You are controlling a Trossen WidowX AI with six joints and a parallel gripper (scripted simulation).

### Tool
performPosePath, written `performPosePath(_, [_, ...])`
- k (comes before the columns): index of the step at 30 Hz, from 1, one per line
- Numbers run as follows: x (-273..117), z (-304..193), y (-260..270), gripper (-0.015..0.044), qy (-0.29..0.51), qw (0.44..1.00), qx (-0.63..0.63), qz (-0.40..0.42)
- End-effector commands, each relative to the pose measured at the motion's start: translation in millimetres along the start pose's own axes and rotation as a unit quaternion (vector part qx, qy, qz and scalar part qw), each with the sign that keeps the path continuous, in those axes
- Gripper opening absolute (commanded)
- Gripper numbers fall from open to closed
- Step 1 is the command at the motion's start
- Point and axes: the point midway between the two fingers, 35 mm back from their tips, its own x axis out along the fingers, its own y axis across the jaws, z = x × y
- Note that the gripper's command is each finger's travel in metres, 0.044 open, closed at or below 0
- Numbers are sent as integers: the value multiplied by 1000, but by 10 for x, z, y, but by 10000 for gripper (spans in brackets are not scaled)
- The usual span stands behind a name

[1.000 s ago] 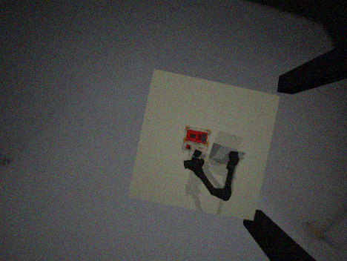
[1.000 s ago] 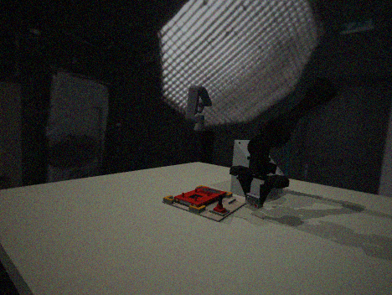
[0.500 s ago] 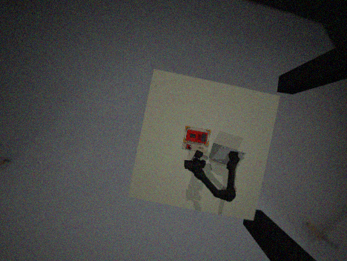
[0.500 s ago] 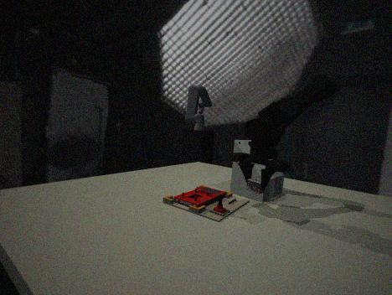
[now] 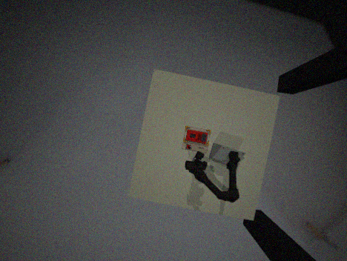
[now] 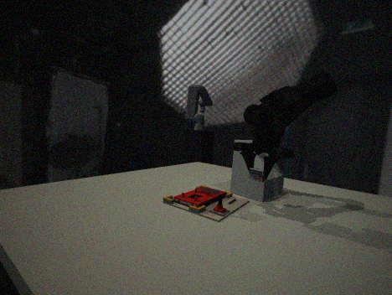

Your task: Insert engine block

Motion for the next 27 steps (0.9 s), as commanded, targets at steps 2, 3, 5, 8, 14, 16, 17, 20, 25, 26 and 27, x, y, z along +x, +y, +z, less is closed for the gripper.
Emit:
performPosePath(2, [137,23,14,0,-4,1000,2,-1])
performPosePath(3, [137,23,14,0,-4,1000,2,-1])
performPosePath(5, [134,25,13,0,-2,1000,2,-1])
performPosePath(8, [116,37,2,0,12,1000,2,-2])
performPosePath(14, [123,68,4,0,54,999,2,2])
performPosePath(16, [137,89,9,0,82,997,0,7])
performPosePath(17, [142,100,11,0,97,995,0,8])
performPosePath(20, [158,131,13,0,143,990,0,11])
performPosePath(25, [193,175,17,0,217,976,-2,16])
performPosePath(26, [204,182,19,0,231,973,-2,18])
performPosePath(27, [212,190,20,0,245,969,-3,19])
